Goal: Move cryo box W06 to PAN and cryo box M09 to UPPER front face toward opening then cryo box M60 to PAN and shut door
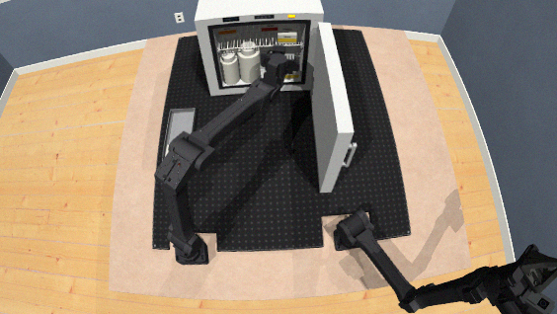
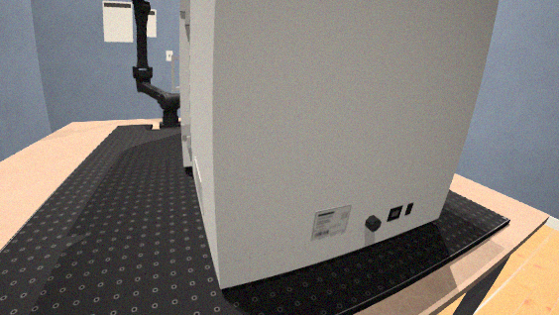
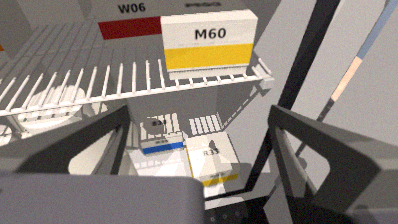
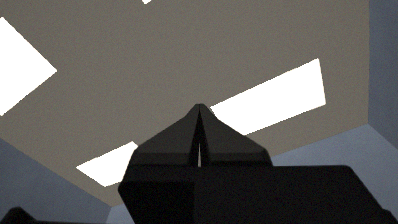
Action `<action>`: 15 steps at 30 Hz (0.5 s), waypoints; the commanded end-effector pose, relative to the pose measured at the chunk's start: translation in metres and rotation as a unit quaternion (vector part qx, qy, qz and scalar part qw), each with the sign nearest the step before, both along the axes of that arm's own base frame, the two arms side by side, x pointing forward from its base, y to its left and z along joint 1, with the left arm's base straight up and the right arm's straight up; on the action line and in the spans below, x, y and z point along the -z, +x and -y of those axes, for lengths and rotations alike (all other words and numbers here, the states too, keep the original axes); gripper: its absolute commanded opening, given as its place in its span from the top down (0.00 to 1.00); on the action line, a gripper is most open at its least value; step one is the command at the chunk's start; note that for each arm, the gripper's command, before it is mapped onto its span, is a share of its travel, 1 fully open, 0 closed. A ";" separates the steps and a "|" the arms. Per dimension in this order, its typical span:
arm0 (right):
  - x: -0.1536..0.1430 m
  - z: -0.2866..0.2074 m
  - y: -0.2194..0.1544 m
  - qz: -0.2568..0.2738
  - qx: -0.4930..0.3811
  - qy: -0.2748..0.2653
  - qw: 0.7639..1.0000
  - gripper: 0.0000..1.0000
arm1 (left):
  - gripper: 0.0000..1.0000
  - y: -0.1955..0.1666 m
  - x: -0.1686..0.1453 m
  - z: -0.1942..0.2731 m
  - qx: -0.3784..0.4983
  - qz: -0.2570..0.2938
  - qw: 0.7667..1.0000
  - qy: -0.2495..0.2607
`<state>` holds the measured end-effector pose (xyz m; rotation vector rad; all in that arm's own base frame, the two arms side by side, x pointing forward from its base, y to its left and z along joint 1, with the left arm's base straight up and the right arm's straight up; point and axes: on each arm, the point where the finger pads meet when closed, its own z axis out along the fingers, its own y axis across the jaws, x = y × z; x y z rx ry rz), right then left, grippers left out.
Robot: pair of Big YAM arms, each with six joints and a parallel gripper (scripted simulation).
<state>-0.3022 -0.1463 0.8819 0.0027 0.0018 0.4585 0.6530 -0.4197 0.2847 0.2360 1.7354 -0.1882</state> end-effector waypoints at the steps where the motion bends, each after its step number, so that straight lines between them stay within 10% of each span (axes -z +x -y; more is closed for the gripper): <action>1: -0.003 -0.007 0.013 -0.013 0.005 -0.008 1.000 1.00 | 0.00 -0.009 -0.015 0.007 0.002 0.016 1.000 -0.022; 15: -0.003 -0.007 0.013 -0.013 0.005 -0.008 1.000 1.00 | 0.00 -0.029 -0.024 0.000 0.002 0.020 0.999 -0.026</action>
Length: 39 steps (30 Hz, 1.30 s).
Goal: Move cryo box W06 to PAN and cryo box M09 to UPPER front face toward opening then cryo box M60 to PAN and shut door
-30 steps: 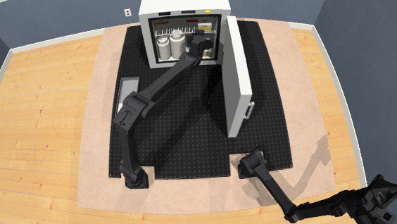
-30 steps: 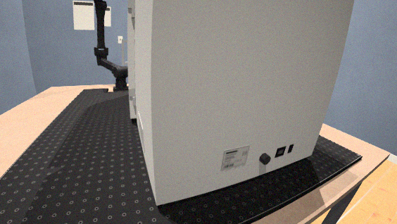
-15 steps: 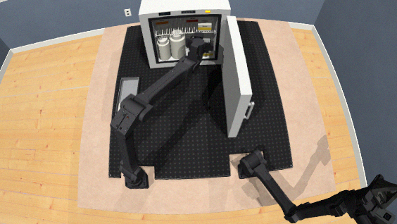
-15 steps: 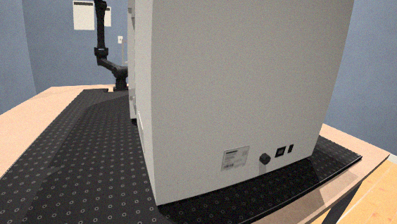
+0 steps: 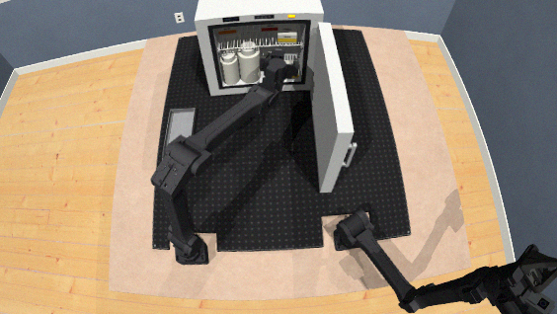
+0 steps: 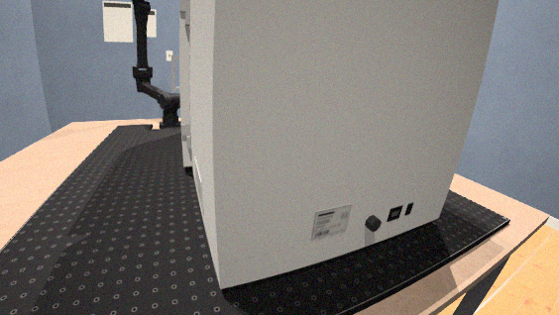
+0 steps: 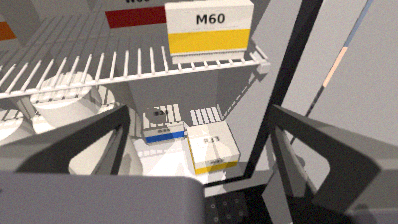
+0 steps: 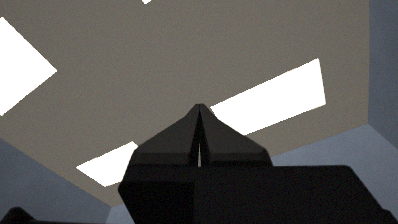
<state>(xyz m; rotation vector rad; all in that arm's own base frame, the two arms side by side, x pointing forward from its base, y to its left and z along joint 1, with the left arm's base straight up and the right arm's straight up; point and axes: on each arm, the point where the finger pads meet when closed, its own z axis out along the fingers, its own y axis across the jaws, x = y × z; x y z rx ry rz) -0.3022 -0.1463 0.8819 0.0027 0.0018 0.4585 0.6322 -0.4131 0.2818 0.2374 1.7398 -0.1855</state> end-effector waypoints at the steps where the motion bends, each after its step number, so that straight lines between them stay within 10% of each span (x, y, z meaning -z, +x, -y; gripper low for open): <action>1: -0.003 -0.007 0.013 -0.013 0.005 -0.008 1.000 1.00 | 0.00 -0.009 -0.020 0.007 0.002 0.019 1.000 -0.024; 39: -0.003 -0.007 0.013 -0.013 0.005 -0.008 1.000 1.00 | 0.00 -0.033 -0.039 0.018 -0.028 -0.019 0.999 -0.018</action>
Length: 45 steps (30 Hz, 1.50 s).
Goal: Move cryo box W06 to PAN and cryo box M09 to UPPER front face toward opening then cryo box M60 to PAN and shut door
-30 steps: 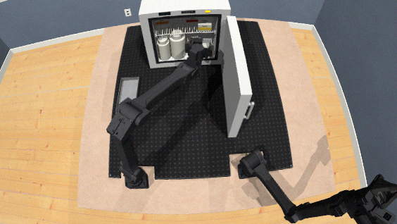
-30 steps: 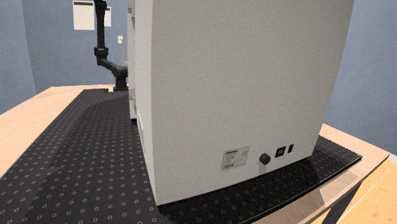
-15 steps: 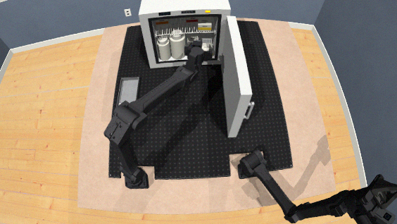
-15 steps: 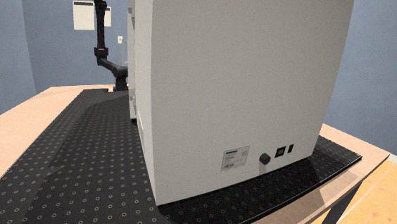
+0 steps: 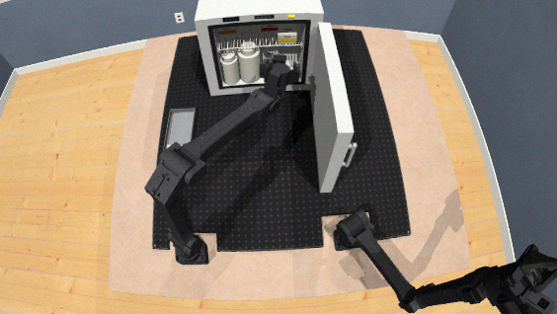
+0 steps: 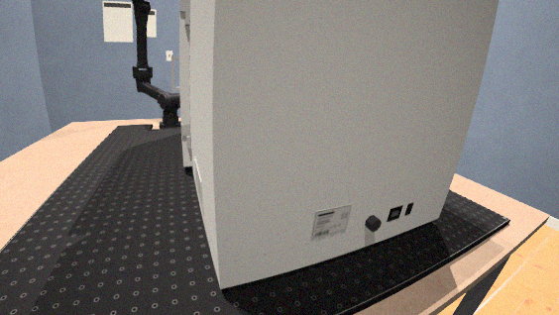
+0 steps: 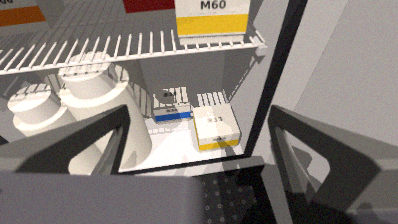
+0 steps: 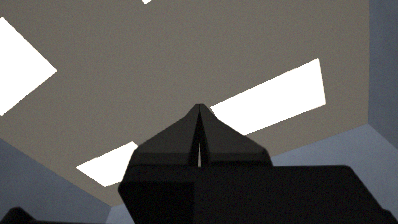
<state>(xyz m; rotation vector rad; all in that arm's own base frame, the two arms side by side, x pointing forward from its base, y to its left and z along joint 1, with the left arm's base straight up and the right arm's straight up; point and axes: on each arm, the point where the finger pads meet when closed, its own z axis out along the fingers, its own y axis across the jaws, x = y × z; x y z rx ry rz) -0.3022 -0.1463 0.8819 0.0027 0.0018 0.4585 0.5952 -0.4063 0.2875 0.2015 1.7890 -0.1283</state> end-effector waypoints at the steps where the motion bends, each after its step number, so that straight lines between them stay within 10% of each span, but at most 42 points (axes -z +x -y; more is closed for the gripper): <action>1: -0.003 -0.007 0.013 -0.013 0.005 -0.008 1.000 1.00 | 0.00 0.004 -0.037 0.029 -0.010 -0.010 1.000 -0.028; 45: -0.003 -0.007 0.013 -0.013 0.005 -0.008 1.000 1.00 | 0.00 0.003 -0.034 0.031 -0.043 -0.053 0.998 -0.015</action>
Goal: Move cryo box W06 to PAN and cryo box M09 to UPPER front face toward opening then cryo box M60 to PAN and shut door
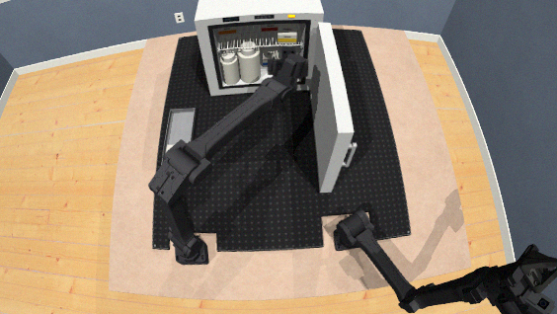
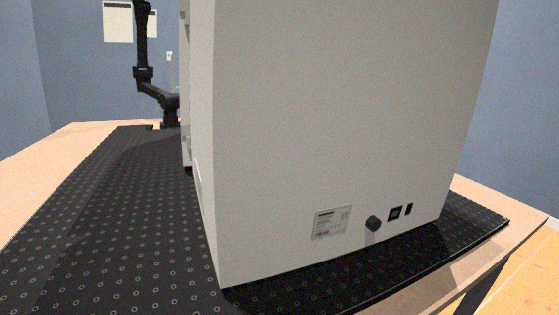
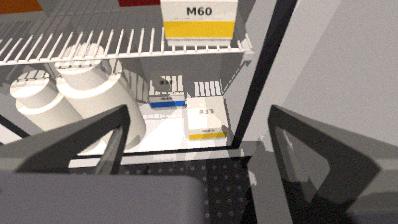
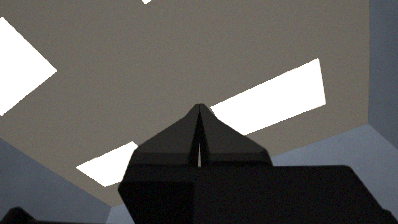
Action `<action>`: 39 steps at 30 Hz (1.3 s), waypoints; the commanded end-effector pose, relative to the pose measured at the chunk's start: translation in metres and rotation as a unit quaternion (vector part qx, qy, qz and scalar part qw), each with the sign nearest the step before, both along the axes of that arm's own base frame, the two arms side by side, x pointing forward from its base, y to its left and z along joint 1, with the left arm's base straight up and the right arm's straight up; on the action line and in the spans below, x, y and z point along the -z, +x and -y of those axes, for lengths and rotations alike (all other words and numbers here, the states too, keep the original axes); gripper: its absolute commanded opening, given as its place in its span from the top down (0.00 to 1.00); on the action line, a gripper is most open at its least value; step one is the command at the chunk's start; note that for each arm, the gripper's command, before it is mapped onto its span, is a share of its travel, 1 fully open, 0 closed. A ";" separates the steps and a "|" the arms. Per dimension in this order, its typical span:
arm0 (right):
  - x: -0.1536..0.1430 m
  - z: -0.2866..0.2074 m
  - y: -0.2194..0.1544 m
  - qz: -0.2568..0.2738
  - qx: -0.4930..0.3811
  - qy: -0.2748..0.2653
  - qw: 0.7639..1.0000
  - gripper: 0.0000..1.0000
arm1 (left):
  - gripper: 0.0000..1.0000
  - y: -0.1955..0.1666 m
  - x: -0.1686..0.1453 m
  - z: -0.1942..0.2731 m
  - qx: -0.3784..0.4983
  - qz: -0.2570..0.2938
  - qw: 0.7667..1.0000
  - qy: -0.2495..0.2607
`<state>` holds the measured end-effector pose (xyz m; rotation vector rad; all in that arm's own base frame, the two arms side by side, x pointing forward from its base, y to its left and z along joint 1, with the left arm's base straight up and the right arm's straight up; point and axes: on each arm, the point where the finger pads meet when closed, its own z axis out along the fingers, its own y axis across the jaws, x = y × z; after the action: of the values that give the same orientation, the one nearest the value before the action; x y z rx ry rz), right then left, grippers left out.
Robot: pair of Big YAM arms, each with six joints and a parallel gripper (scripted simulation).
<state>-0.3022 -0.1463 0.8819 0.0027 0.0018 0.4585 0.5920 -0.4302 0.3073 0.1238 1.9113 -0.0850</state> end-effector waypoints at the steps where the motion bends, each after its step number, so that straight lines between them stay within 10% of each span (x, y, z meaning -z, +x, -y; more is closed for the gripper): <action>1: -0.003 -0.007 0.013 -0.013 0.005 -0.008 1.000 1.00 | 0.00 0.007 -0.014 0.008 -0.004 0.006 1.000 -0.014; 39: -0.003 -0.007 0.013 -0.013 0.005 -0.008 1.000 1.00 | 0.00 0.049 -0.020 0.007 -0.004 0.017 1.000 -0.013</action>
<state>-0.3022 -0.1463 0.8819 0.0027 0.0018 0.4585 0.6241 -0.4342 0.3103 0.1019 1.8993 -0.1003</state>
